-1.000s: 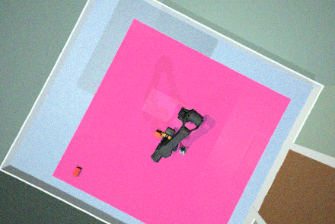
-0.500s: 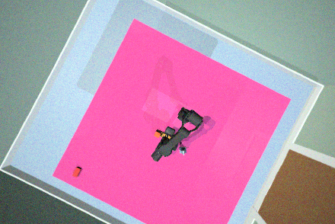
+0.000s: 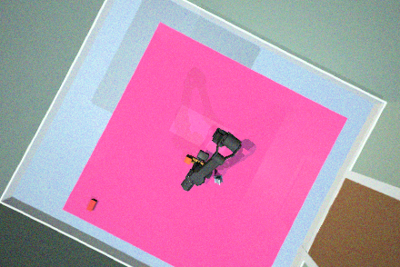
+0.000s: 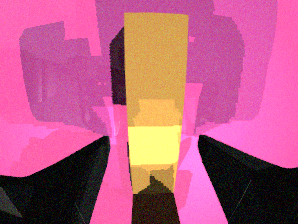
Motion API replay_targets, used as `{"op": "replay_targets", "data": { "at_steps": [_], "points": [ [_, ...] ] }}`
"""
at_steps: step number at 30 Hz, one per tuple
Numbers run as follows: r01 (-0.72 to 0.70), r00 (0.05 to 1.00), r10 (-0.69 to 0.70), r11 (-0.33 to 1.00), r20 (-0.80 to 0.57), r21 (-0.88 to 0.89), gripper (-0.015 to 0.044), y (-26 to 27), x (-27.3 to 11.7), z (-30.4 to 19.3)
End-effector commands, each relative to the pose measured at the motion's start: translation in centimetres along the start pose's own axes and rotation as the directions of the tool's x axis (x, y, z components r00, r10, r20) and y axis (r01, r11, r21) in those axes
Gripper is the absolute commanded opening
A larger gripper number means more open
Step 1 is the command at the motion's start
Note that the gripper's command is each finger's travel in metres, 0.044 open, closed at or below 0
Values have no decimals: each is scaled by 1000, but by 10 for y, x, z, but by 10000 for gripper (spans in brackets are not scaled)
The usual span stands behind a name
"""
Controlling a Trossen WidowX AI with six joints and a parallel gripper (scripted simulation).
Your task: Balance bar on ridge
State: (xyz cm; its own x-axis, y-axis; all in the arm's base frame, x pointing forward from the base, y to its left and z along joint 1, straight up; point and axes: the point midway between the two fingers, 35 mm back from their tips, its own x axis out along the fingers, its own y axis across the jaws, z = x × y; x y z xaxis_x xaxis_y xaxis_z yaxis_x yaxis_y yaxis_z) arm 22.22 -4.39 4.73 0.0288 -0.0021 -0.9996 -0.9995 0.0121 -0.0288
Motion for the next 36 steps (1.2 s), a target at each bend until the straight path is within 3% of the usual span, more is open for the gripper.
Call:
{"op": "replay_targets", "data": {
  "at_steps": [1, 8, 15, 22, 25, 36],
  "points": [
    [-4, 1000, 4, 1000, -3, -6, 315, 1, 1, 0],
    [-4, 1000, 4, 1000, -3, -6, 315, 1, 1, 0],
    [-3, 1000, 3, 1000, 1, 0, 131, 1, 1, 0],
    [-3, 1000, 3, 1000, 1, 0, 85, 1, 1, 0],
    [-3, 1000, 3, 1000, 0, 0, 6, 0, -3, 0],
    [-2, 1000, 2, 1000, -1, -2, 0, -5, -30, -1]
  ]
}}
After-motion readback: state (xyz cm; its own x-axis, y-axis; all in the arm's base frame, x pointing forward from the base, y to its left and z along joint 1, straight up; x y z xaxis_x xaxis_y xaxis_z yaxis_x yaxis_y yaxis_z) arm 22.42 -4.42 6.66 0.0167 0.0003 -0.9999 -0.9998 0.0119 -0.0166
